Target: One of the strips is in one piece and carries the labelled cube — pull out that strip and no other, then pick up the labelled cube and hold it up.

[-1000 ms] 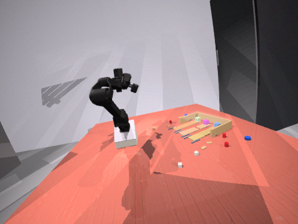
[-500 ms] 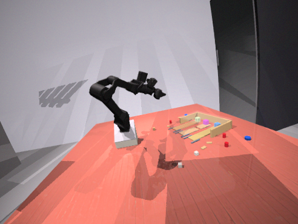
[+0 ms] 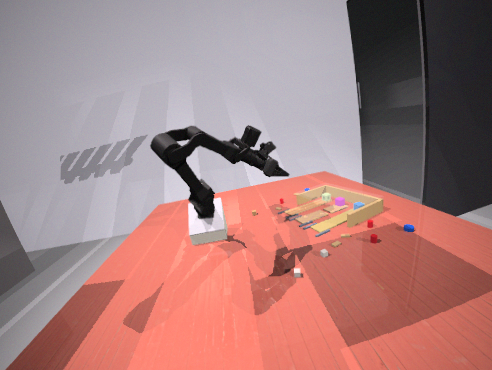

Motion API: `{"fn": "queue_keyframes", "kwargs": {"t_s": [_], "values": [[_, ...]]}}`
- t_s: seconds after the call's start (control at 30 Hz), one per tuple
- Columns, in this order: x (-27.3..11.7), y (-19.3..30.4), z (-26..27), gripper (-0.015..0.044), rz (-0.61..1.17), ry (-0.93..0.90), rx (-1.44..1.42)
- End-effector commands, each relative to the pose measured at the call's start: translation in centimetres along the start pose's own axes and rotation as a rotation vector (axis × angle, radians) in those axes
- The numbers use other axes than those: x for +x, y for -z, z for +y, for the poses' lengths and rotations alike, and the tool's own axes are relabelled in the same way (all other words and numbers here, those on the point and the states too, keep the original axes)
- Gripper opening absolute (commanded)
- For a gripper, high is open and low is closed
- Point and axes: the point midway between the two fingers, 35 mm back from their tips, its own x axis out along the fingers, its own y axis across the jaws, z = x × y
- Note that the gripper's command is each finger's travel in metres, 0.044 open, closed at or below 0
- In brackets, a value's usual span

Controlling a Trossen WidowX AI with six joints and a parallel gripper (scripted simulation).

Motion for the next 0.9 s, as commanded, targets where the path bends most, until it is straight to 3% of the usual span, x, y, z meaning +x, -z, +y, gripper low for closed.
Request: {"fn": "queue_keyframes", "kwargs": {"t_s": [0.0, 0.47, 0.67, 0.87], "values": [[0.2, 0.1, -0.1, 0.0374, 0.011, 0.008, -0.008], [8.1, 3.0, 5.1, 0.0006, 0.612, -0.114, -0.205], [10.1, 5.8, 6.1, 0.0, 0.904, -0.13, -0.261], [10.4, 6.2, 6.2, 0.0, 0.949, -0.13, -0.269]]}}
